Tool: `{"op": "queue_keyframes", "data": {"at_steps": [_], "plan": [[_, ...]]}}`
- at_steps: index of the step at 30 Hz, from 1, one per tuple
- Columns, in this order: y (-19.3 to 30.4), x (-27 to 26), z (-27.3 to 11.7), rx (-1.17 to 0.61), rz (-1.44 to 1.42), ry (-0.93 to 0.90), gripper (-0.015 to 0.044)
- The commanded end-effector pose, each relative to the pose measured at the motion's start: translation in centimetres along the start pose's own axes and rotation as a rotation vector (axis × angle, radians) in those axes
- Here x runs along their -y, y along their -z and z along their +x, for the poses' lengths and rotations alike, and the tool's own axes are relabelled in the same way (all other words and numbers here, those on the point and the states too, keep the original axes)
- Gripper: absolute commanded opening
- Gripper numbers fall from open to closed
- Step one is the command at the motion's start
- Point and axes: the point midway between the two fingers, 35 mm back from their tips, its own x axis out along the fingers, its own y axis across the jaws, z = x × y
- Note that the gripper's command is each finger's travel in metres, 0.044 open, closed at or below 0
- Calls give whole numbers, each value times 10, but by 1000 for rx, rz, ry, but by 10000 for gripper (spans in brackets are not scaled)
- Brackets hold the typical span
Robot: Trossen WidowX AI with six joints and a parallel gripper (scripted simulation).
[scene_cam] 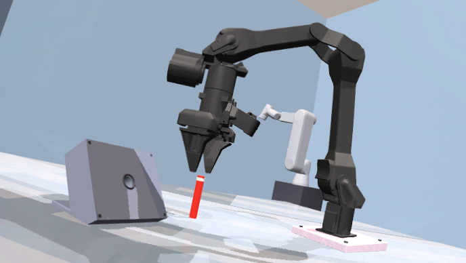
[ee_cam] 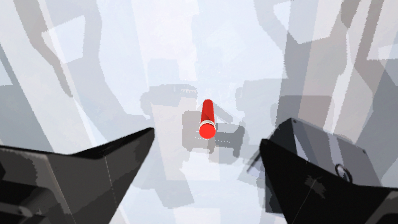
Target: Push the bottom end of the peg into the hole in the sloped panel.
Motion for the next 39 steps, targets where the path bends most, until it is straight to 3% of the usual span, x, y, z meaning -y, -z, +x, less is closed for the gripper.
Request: {"op": "queue_keyframes", "data": {"at_steps": [1,29,39], "plan": [[-1,0,8,6,-3,1,440],[-2,0,49,7,-3,1,440],[-2,0,45,1,-1,0,177]]}}
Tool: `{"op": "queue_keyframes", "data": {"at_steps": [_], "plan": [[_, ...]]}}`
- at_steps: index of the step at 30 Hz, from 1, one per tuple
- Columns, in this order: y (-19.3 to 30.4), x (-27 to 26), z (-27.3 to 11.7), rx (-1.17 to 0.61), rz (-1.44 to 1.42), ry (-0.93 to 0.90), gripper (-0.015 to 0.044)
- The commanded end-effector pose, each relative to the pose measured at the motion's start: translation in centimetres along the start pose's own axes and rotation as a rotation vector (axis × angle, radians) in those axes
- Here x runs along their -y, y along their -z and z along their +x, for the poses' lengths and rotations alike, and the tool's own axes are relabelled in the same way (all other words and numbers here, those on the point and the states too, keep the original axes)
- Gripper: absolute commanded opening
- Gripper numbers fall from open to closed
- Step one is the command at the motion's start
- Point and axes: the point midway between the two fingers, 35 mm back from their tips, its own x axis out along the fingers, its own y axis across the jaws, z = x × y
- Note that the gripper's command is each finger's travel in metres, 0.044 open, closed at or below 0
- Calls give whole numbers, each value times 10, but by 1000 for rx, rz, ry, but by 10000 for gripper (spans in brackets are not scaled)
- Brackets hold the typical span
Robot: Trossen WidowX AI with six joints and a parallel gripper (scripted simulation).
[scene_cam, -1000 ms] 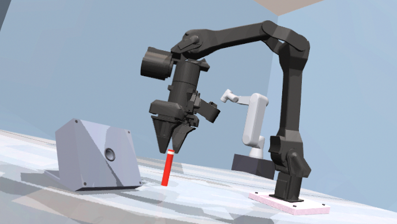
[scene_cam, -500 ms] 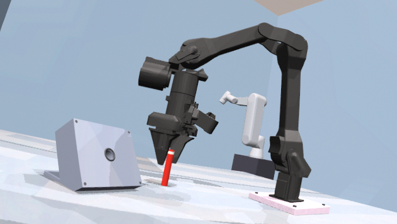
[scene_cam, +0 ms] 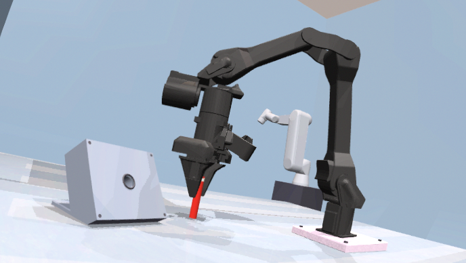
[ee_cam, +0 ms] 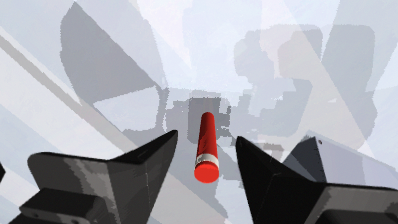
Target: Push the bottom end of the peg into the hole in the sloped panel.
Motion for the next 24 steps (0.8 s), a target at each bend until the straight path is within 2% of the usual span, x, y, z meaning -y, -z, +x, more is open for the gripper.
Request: {"op": "queue_keyframes", "data": {"at_steps": [1,5,11,24], "plan": [[0,0,-1,-2,0,0,151],[0,0,-1,-2,0,0,46],[0,0,-1,-2,0,0,6],[3,1,-35,0,-1,0,0]]}}
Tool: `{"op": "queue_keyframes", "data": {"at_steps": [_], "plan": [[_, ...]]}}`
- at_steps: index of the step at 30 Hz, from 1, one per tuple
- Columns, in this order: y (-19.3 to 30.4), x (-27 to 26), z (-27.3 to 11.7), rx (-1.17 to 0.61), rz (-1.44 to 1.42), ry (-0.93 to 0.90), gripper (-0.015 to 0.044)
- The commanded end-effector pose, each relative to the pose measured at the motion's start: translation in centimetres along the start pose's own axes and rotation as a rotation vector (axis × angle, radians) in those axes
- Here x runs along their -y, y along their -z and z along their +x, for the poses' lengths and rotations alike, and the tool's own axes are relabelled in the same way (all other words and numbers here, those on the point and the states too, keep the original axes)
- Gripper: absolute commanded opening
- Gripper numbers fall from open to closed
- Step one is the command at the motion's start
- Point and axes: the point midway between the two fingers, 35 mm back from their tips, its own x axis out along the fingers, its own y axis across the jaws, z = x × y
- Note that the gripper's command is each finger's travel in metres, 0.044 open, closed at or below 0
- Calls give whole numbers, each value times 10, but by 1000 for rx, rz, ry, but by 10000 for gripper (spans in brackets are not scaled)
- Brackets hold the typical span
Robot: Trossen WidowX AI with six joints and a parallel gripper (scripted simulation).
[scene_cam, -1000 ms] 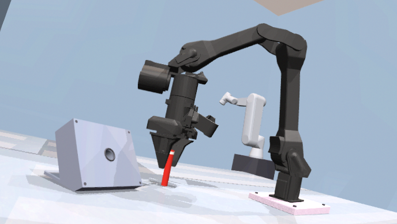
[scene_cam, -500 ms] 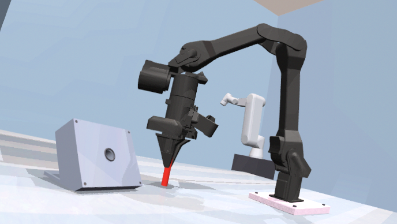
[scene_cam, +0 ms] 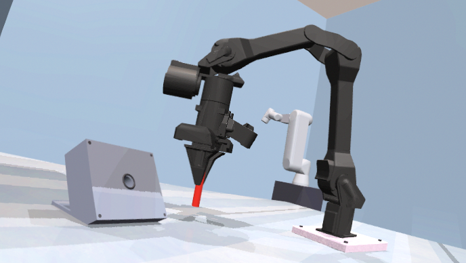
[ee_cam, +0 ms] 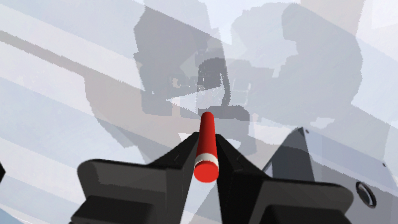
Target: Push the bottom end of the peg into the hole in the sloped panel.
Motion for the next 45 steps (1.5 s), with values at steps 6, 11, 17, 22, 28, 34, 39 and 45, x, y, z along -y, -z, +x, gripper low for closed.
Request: {"op": "queue_keyframes", "data": {"at_steps": [6,11,17,22,28,34,39,45], "plan": [[2,0,-35,-11,-3,6,0],[1,0,-51,-10,-4,7,0],[0,-1,-58,-10,-4,4,0],[0,2,-56,-13,-7,-14,0],[0,7,-54,-19,-10,-42,0],[0,11,-53,-27,-14,-69,0],[-1,15,-51,-35,-17,-91,0],[-1,20,-50,-46,-21,-118,0]]}}
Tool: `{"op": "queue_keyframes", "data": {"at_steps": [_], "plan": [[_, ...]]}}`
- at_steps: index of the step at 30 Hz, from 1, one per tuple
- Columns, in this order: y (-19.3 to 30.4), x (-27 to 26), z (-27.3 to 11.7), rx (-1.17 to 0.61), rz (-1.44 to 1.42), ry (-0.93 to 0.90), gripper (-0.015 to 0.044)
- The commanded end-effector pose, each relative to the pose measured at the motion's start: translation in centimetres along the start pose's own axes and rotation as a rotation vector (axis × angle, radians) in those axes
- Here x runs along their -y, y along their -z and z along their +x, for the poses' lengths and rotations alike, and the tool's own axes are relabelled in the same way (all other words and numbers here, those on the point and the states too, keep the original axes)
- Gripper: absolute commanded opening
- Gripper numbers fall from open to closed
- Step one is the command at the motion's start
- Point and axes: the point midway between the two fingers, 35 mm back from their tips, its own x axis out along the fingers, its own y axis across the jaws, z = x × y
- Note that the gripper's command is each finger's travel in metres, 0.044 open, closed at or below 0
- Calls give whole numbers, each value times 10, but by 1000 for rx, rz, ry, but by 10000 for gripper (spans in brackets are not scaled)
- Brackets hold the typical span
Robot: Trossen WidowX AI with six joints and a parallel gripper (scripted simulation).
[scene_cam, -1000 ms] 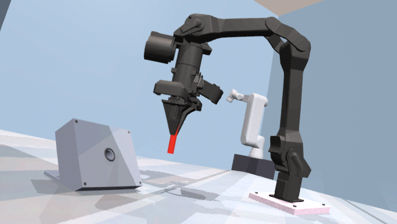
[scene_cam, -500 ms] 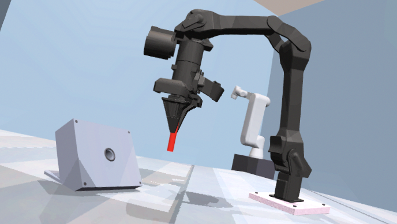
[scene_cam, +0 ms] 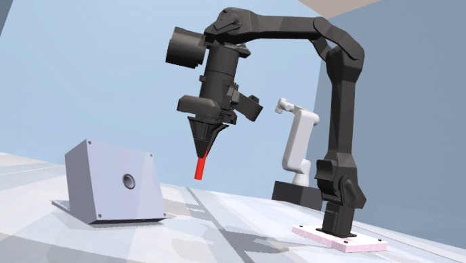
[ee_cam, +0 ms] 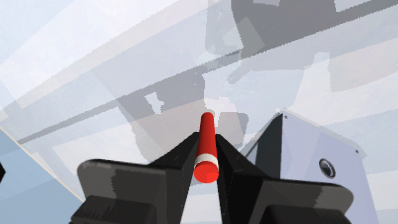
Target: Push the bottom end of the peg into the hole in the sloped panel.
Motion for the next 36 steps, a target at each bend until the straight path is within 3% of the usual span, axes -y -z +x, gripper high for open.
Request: {"op": "queue_keyframes", "data": {"at_steps": [1,36], "plan": [[1,3,2,-7,0,-19,0],[-3,33,5,-100,-23,-159,0]]}}
